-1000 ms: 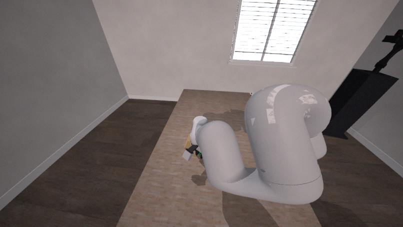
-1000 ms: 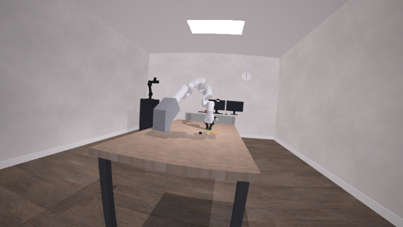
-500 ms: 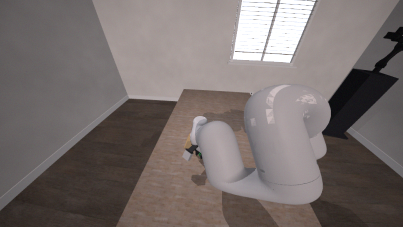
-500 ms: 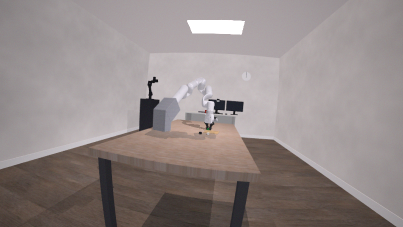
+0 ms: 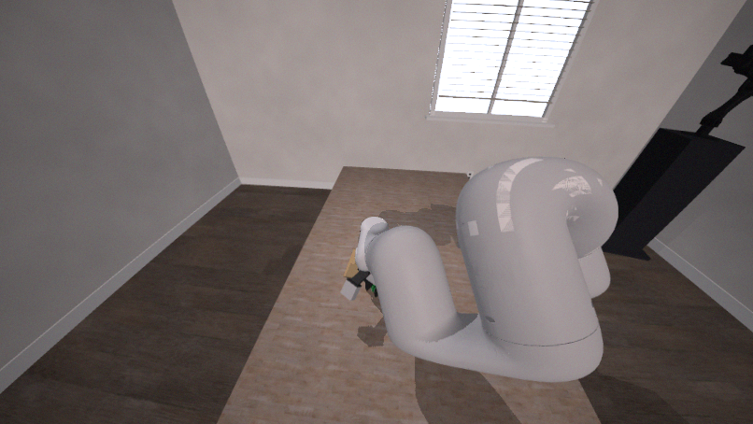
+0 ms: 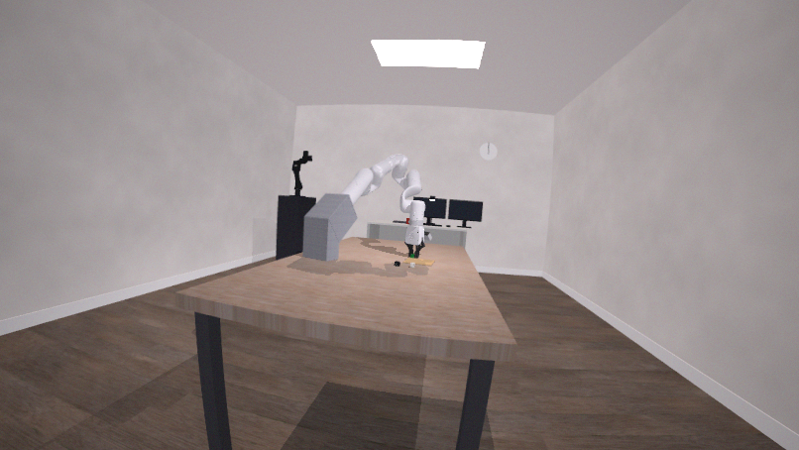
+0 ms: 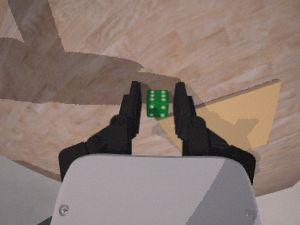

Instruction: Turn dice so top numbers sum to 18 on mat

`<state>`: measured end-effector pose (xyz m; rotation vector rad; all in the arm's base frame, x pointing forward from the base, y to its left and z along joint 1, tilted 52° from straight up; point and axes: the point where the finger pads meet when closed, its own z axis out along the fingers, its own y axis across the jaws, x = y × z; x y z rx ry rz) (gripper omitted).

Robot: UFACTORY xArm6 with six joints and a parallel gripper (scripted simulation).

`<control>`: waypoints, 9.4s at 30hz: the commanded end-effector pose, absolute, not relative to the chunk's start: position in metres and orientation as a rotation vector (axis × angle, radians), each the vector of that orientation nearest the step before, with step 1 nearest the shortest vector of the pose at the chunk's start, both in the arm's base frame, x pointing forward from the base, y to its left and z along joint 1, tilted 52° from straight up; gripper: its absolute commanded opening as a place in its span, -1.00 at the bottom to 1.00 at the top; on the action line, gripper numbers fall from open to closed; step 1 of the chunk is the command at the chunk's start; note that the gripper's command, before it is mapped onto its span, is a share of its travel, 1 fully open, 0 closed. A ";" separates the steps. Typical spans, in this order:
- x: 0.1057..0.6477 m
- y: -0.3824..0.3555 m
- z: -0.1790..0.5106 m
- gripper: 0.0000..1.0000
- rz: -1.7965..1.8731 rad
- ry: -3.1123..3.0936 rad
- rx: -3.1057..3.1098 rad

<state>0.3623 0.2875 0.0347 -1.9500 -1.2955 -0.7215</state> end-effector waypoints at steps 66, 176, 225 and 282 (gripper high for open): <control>0.355 0.209 0.097 -0.69 -0.723 -1.295 -1.951; 0.385 0.247 0.105 -0.69 -1.422 0.027 -1.627; 0.389 0.293 0.069 -0.69 -1.422 0.027 -1.627; 0.390 0.302 0.061 -0.69 -1.422 0.027 -1.627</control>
